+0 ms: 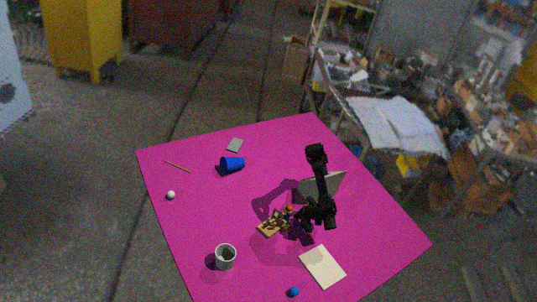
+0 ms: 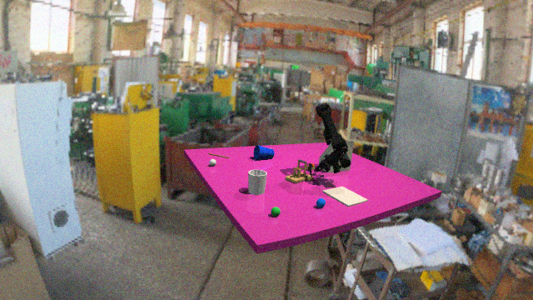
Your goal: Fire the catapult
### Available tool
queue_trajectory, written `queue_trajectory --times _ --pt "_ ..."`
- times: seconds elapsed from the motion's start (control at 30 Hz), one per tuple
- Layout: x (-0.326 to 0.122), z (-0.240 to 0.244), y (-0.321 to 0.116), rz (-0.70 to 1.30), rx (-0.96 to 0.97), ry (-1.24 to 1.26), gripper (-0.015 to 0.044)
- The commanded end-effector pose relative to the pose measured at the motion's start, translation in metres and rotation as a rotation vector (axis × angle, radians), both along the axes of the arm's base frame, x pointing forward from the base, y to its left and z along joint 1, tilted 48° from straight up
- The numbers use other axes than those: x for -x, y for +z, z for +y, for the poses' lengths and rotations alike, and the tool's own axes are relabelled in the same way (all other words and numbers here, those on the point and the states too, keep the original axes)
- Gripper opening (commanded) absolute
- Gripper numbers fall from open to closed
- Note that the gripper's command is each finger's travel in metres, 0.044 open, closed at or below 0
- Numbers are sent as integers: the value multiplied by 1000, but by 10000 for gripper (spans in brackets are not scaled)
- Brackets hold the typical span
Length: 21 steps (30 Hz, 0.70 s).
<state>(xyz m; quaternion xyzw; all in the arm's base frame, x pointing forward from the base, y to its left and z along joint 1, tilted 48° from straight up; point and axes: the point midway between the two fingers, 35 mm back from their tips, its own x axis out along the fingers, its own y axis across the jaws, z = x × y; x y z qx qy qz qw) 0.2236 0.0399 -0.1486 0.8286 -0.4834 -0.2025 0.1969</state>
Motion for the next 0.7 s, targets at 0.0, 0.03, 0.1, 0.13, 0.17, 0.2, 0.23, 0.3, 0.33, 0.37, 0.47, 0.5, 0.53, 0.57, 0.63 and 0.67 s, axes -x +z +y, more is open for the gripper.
queue_trajectory --times 0.0,0.03,0.1,0.13,0.17,0.2,0.23,0.3,0.33,0.37,0.47,0.5,0.53,0.57,0.63,0.67 --pt "3 -8 -5 11 14 2 0" --pt "3 -10 -6 11 14 2 0" --pt "4 -12 -8 11 15 2 0" --pt "4 -14 -9 11 15 2 0" --pt "5 -15 -10 10 15 2 0" --pt "5 -15 -10 10 16 2 0" --pt "5 -15 -10 10 16 2 0" --pt "5 -23 -16 10 17 2 0" --pt "6 -28 -20 9 18 1 0" --pt "6 -30 -22 9 19 1 0" --pt "6 -30 -22 9 19 1 0" --pt "6 -30 -22 9 19 1 0" --pt "5 -28 -22 9 18 2 0" --pt "4 -21 -21 10 13 2 0" --pt "-1 6 -17 11 1 5 0" --pt "-2 22 -13 11 -4 5 0"
